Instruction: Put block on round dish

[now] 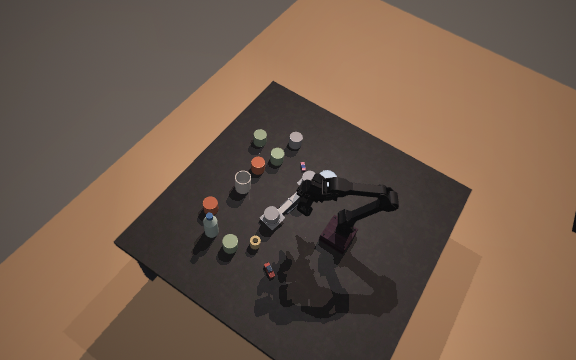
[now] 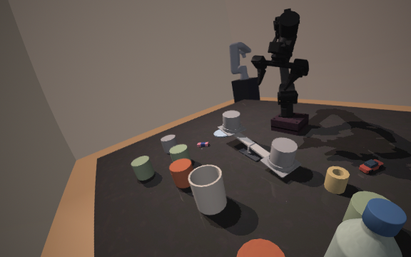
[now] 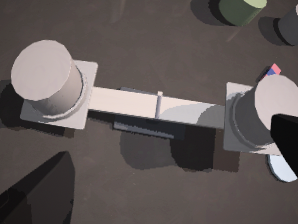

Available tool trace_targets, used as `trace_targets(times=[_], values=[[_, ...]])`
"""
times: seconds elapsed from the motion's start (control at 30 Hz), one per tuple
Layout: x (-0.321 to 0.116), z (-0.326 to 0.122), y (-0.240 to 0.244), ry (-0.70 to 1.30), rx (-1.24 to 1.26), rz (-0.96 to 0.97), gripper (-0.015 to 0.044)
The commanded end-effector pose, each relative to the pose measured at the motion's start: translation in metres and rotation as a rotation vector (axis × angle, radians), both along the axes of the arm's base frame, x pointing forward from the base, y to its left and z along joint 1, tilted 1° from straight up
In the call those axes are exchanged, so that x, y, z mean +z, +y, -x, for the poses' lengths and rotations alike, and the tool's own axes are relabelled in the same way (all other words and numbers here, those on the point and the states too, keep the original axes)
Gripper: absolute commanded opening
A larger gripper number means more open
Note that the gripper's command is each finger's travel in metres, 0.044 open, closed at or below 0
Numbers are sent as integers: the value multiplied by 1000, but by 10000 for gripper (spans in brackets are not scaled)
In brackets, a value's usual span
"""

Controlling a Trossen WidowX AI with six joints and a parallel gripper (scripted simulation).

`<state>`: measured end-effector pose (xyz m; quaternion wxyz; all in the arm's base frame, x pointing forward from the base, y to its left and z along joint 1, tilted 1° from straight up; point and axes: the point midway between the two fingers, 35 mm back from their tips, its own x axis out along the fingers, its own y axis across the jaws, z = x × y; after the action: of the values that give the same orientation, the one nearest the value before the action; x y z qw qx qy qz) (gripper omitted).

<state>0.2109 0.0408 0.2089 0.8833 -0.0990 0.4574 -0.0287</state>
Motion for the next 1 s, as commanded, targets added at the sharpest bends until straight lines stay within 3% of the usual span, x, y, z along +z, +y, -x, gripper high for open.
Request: trace_targets(times=[0.0, 0.97], values=[[-3, -10, 8, 68, 91, 48, 440], [-68, -101, 65, 519, 925, 247, 440]])
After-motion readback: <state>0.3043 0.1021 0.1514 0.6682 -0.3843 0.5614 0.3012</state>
